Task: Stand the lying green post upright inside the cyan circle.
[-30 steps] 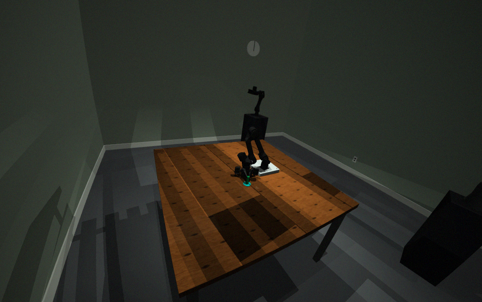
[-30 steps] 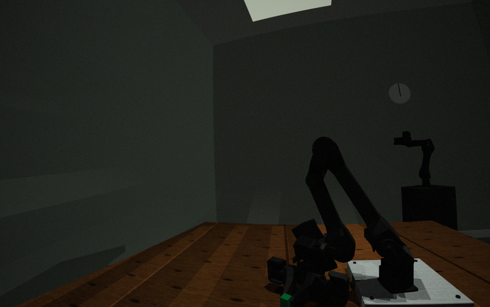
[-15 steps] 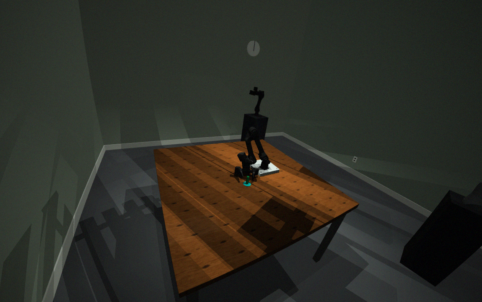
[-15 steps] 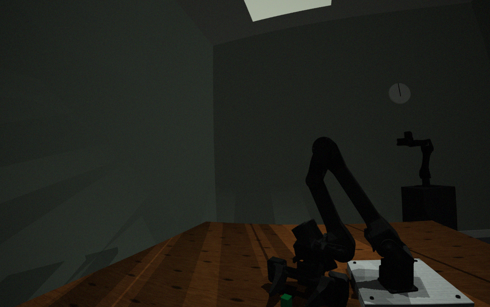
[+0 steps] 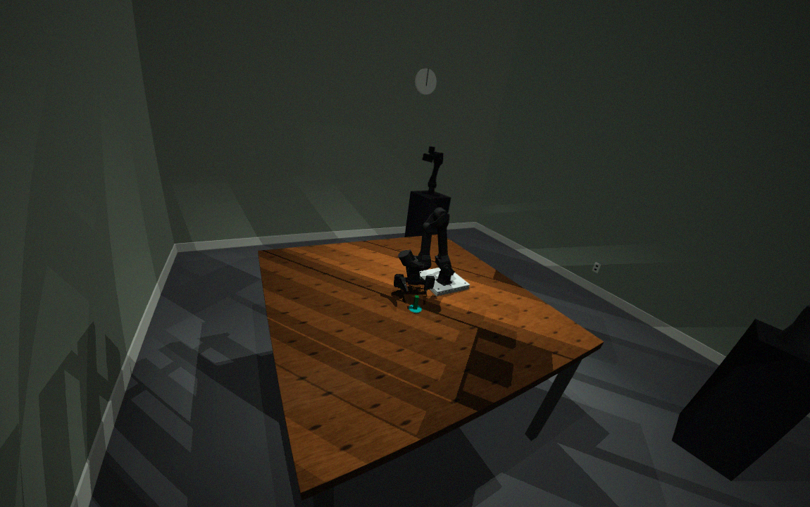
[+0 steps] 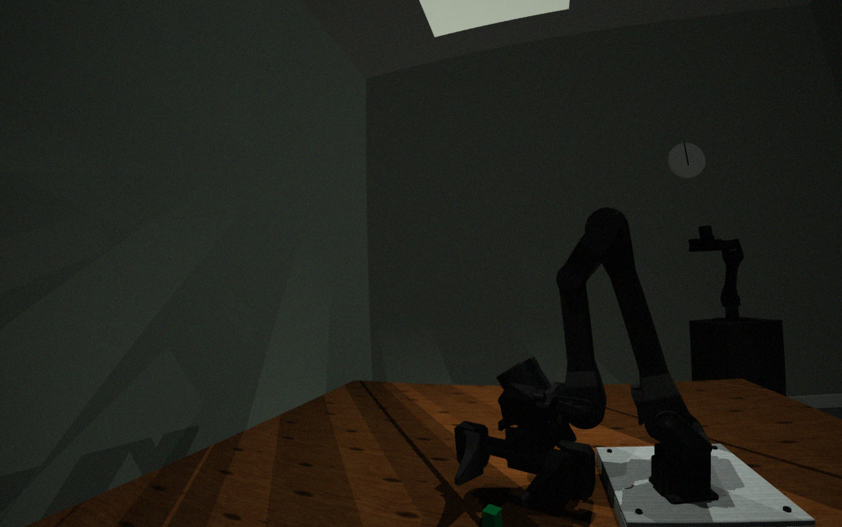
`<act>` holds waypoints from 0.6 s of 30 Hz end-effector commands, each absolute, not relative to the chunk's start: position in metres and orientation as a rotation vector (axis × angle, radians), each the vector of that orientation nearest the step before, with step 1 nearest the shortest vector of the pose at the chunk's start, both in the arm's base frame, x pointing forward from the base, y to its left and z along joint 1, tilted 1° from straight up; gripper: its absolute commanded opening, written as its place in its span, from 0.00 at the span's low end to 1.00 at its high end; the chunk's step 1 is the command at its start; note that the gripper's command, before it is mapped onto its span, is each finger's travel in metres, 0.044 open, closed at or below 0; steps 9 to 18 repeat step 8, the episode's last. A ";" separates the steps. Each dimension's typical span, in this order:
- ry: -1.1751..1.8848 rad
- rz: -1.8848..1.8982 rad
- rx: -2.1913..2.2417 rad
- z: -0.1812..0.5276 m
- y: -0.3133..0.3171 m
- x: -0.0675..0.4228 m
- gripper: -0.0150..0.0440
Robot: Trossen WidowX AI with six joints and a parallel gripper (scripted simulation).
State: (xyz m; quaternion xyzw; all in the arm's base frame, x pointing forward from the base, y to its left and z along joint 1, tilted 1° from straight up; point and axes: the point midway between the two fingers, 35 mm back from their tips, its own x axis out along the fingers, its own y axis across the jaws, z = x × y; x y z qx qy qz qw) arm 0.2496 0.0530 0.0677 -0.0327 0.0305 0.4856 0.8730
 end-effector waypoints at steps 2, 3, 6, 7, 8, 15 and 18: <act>0.059 1.014 -0.074 0.082 0.051 0.253 0.93; 0.059 1.014 -0.073 0.085 0.051 0.253 0.93; 0.059 1.015 -0.073 0.094 0.052 0.252 0.93; 0.059 1.015 -0.072 0.097 0.052 0.252 0.93; 0.059 1.015 -0.072 0.100 0.052 0.251 0.93; 0.059 1.015 -0.072 0.100 0.052 0.251 0.93; 0.059 1.015 -0.072 0.100 0.052 0.251 0.93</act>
